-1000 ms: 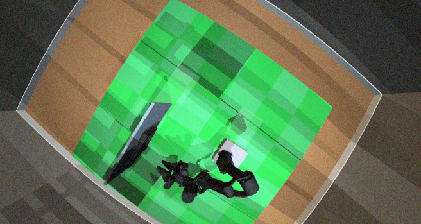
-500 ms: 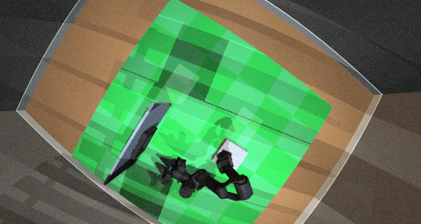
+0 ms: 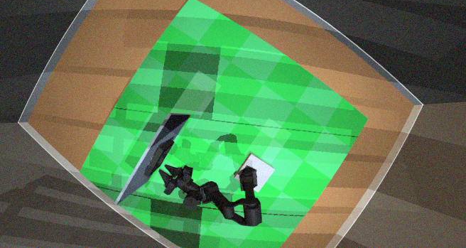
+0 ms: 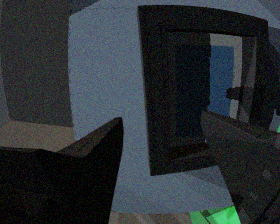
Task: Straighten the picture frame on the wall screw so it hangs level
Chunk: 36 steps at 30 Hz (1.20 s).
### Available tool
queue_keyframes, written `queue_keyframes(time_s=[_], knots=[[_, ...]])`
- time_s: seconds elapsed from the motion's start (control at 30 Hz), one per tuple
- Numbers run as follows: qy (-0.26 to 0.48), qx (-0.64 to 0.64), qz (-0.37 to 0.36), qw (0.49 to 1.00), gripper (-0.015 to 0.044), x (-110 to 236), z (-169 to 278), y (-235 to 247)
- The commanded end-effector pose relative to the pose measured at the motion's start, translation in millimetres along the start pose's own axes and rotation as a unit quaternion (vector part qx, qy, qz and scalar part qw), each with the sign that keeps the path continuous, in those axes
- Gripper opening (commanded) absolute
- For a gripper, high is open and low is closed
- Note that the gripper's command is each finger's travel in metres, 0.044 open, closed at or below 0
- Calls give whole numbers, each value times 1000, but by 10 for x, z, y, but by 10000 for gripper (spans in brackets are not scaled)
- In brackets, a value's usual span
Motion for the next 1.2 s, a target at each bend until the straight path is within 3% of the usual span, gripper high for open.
queue_keyframes(time_s=[0.0,0.53,1.17], knots=[[5,0,-2,1000,260,-95,5,3],[5,0,-2,1000,260,-110,6,4],[5,0,-3,1000,260,-404,13,14]])
Point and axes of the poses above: the point midway between the two fingers, 35 mm back from their tips, its own x axis back along the fingers, its own y axis across the jaws, z = x × y, the point moved 4 cm from there along x, back along the fingers, and after that the axes turned 15 degrees about -x, right-handed, at the moved point
